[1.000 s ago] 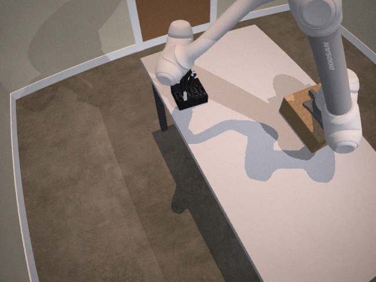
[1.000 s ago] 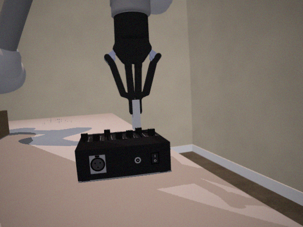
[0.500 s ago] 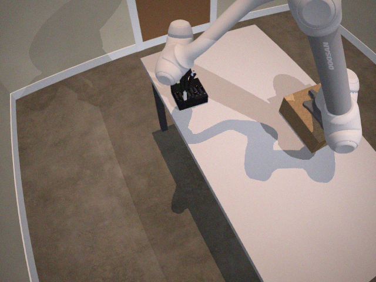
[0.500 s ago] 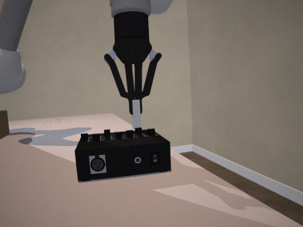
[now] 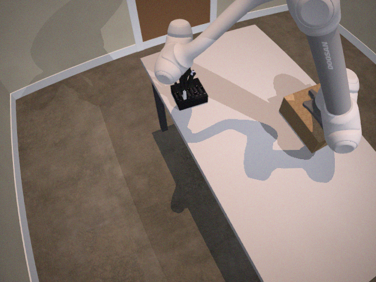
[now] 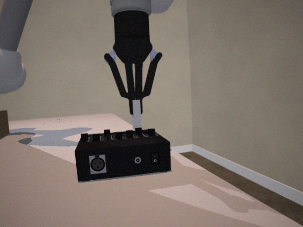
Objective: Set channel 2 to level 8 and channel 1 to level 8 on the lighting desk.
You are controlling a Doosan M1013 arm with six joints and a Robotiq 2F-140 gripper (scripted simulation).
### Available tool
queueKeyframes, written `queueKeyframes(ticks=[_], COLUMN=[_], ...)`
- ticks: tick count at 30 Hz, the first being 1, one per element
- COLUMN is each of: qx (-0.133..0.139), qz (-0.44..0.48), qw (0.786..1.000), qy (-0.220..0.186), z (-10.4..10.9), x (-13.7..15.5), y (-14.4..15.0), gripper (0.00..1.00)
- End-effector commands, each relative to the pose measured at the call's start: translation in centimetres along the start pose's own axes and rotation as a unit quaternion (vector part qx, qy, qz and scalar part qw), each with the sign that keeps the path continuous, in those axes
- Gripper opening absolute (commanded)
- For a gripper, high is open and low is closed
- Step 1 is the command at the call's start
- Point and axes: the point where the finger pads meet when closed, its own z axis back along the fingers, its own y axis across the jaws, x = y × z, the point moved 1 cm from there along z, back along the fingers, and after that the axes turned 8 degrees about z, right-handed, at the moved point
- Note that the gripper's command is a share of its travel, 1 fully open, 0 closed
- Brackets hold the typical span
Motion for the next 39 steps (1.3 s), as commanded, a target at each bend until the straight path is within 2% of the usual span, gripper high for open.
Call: queueKeyframes(ticks=[1, 39], qx=[0.0, 0.0], qz=[0.0, 0.0], qw=[1.0, 1.0], qy=[0.0, 0.0], z=[0.0, 0.0], x=[-0.2, -2.1], y=[0.0, 0.3], gripper=[0.1, 0.1])
